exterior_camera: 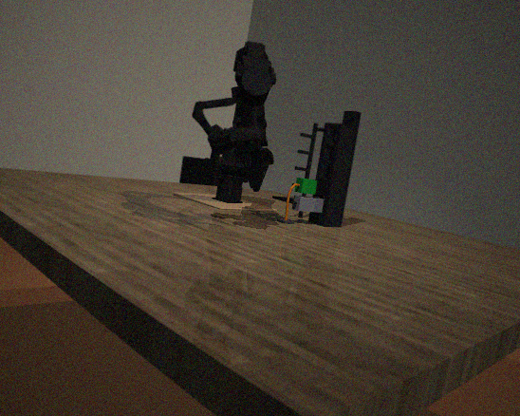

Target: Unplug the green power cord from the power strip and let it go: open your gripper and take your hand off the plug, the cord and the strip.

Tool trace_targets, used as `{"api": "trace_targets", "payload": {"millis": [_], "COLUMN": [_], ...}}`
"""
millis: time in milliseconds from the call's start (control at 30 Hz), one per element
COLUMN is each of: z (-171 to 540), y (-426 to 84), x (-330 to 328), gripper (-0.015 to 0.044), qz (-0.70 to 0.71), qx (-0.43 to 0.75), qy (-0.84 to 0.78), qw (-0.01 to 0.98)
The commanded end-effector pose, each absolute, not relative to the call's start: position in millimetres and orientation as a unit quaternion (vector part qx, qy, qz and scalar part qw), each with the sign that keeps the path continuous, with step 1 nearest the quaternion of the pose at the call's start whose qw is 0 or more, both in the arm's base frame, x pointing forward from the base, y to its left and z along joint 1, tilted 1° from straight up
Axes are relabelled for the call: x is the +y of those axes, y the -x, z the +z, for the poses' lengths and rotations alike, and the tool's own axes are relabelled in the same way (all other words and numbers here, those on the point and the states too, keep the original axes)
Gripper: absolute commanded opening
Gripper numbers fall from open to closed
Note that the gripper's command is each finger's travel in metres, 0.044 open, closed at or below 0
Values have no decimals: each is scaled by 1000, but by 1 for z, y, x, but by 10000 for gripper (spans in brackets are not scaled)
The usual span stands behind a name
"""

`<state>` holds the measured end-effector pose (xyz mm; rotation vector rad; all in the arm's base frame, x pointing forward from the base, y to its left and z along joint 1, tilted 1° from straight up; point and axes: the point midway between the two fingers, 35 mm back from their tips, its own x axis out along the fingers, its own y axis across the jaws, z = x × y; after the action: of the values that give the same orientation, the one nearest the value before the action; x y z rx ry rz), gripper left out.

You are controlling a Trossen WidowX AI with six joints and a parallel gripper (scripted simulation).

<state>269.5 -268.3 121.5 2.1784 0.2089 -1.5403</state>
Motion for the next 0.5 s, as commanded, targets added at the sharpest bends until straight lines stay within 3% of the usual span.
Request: {"api": "trace_targets", "payload": {"millis": [0,233,467], "z": [127,145,147], "y": [-275,-250,-244], "x": [-196,-92,-81], "gripper": [160,160,160], "qz": [-578,-570,-566], "qx": [194,378,400], "qy": [-735,-602,-581], "qw": [296,412,426]}}
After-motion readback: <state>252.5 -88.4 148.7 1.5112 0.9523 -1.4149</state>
